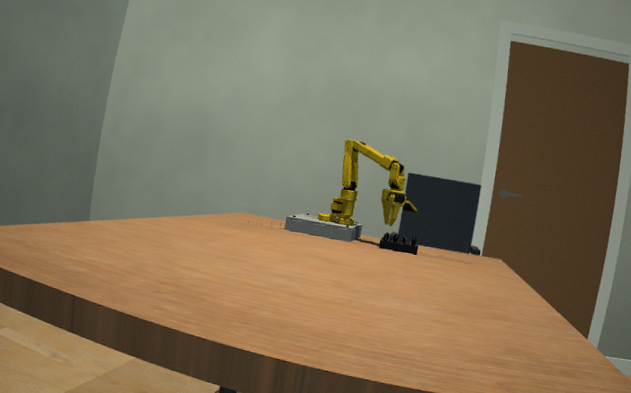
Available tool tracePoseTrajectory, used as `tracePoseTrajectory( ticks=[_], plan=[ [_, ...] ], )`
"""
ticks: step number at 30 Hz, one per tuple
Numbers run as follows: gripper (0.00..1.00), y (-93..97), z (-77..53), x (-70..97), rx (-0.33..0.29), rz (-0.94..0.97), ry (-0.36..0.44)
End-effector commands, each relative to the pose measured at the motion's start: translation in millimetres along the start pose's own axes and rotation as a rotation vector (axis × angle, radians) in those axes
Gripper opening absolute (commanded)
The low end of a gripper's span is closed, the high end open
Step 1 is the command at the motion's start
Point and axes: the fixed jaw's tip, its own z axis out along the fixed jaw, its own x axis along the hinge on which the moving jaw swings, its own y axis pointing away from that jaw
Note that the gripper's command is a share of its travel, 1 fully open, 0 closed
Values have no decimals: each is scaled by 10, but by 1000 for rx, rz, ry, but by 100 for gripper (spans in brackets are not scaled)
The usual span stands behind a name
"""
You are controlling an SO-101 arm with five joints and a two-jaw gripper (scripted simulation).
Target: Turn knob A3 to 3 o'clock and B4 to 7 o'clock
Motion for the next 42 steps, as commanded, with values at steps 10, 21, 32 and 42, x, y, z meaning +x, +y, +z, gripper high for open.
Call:
tracePoseTrajectory(
  ticks=[10,21,32,42],
  plan=[
    [9,-29,6,45,-2,458,0],
    [10,-55,6,62,-2,681,0],
    [10,-63,6,67,-2,744,0],
    [10,-140,-10,27,-2,744,0]
  ],
)
